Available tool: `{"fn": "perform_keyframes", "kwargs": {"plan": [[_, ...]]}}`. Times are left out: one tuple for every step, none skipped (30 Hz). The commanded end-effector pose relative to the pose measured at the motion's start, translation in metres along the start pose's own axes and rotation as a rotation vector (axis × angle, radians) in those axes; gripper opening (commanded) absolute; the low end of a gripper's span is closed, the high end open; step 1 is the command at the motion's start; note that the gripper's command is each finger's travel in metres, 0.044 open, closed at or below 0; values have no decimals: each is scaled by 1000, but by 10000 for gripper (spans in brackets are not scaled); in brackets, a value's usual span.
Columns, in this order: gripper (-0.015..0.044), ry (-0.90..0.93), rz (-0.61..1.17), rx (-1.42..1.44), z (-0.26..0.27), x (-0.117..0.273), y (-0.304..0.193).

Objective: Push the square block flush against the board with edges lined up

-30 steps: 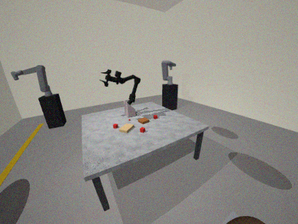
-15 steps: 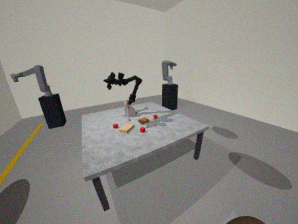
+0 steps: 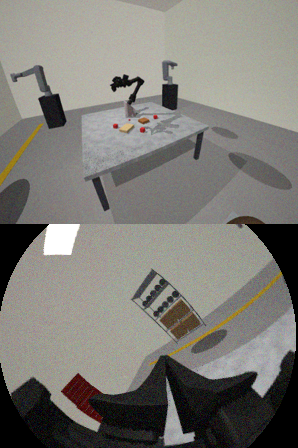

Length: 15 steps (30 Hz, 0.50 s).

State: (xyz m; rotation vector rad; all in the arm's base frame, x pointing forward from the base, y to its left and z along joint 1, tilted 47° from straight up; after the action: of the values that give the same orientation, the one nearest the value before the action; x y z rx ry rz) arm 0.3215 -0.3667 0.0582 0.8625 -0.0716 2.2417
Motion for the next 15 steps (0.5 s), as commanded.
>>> {"fn": "perform_keyframes", "kwargs": {"plan": [[0,-7,44,87,0,5,-16],[0,-11,57,118,0,6,-22],[0,-14,69,148,0,8,-27],[0,-17,82,178,-1,9,-32],[0,-19,93,206,-1,11,-37],[0,-21,102,227,-2,12,-41],[0,-22,109,242,-2,13,-43],[0,-22,116,256,-2,13,-46],[0,-22,127,276,-2,14,-50],[0,-21,141,300,-3,15,-55],[0,-20,158,330,-3,17,-60],[0,-19,175,360,-3,18,-66],[0,-17,192,390,-4,20,-72],[0,-15,209,420,-4,22,-78],[0,-13,226,450,-5,24,-84]]}}
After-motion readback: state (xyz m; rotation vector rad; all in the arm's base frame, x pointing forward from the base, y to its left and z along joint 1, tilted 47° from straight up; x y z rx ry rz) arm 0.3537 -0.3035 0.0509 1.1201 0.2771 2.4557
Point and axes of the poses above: the point midway between the two fingers, 35 mm back from their tips, its own x axis back along the fingers, its own z axis across the jaws, y = z × x, the point moved 1 cm from there along x, back along the fingers, and after that the axes turned 10 degrees about -x, right-handed, at the moved point
